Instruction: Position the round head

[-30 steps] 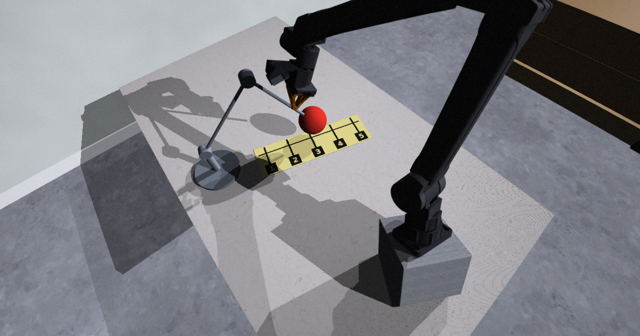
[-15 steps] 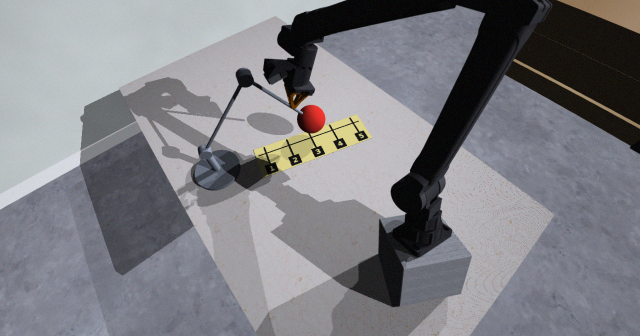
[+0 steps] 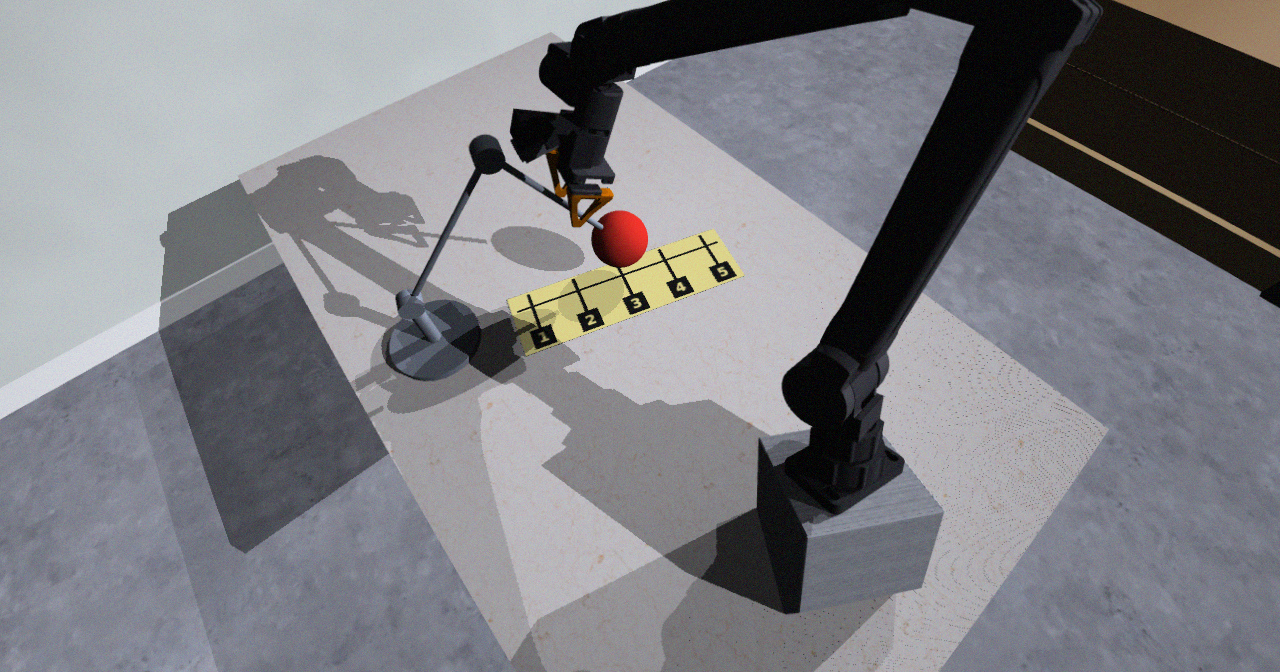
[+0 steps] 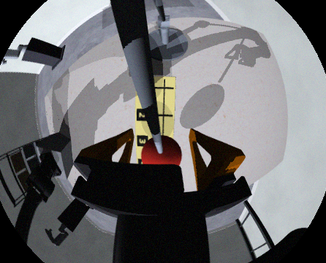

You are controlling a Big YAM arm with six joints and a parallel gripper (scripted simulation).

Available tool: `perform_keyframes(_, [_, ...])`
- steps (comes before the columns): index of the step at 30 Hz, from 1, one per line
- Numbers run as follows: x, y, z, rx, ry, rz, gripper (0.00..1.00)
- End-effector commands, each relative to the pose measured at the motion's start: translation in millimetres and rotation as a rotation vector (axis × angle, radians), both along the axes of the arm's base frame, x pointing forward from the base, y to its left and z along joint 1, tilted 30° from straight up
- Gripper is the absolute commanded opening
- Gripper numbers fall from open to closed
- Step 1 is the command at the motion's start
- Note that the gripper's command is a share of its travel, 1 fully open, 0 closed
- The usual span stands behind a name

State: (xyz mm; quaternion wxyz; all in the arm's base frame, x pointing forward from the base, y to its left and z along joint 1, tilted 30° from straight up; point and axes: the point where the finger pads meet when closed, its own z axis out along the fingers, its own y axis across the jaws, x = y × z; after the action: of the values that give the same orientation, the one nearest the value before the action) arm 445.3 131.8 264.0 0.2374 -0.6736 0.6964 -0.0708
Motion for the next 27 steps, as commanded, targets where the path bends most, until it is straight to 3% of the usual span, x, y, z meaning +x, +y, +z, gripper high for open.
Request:
perform_keyframes(1, [10.8,5.8,19.3,0.015,-0.04,-0.007,1.0])
perform_keyframes(10, [-0.8,-20.2,-5.5,-0.031,0.009,-0.026,1.0])
perform_keyframes(27, [0.0,-13.0,-3.4,-0.02,0.001,-0.027,1.0])
